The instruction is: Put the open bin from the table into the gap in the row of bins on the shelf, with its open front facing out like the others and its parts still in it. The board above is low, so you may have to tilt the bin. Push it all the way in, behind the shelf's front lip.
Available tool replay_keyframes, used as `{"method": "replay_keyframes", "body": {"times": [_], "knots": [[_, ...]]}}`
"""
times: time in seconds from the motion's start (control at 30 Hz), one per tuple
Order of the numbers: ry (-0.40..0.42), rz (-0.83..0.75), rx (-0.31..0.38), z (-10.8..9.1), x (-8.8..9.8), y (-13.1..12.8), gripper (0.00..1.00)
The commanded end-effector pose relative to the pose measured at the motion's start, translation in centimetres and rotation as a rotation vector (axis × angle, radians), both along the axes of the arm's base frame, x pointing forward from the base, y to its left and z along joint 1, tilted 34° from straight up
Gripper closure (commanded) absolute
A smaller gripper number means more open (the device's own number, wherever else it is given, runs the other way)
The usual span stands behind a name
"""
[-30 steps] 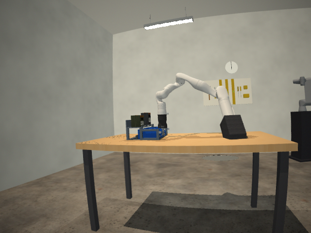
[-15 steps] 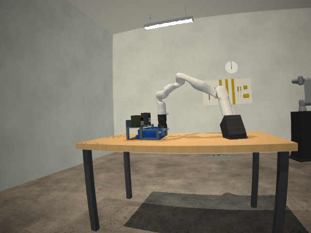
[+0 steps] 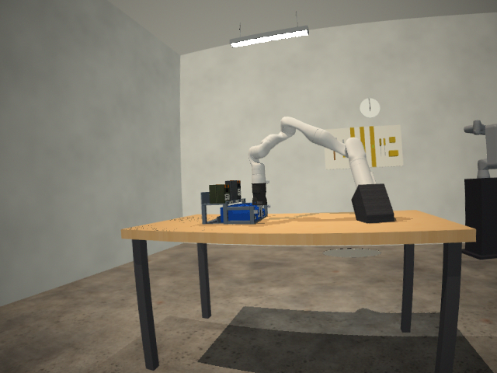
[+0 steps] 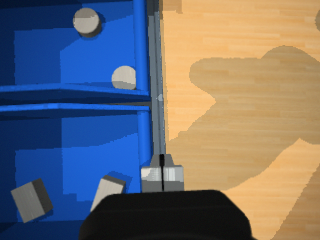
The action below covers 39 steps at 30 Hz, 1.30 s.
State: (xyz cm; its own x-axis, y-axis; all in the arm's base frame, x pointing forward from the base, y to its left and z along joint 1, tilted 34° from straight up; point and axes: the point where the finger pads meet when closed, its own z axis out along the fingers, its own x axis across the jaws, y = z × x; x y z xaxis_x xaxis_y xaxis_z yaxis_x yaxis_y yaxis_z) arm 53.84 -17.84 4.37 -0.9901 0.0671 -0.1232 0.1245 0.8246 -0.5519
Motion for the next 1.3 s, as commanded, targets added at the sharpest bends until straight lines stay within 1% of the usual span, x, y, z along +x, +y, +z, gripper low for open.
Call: {"method": "replay_keyframes", "body": {"times": [0.0, 0.93, 1.27], "knots": [[0.004, 0.000, -0.001, 0.04, -0.01, -0.08, 1.00], [0.004, 0.001, -0.001, 0.03, -0.02, -0.09, 1.00], [0.005, 0.001, -0.001, 0.36, -0.61, 0.22, 1.00]]}}
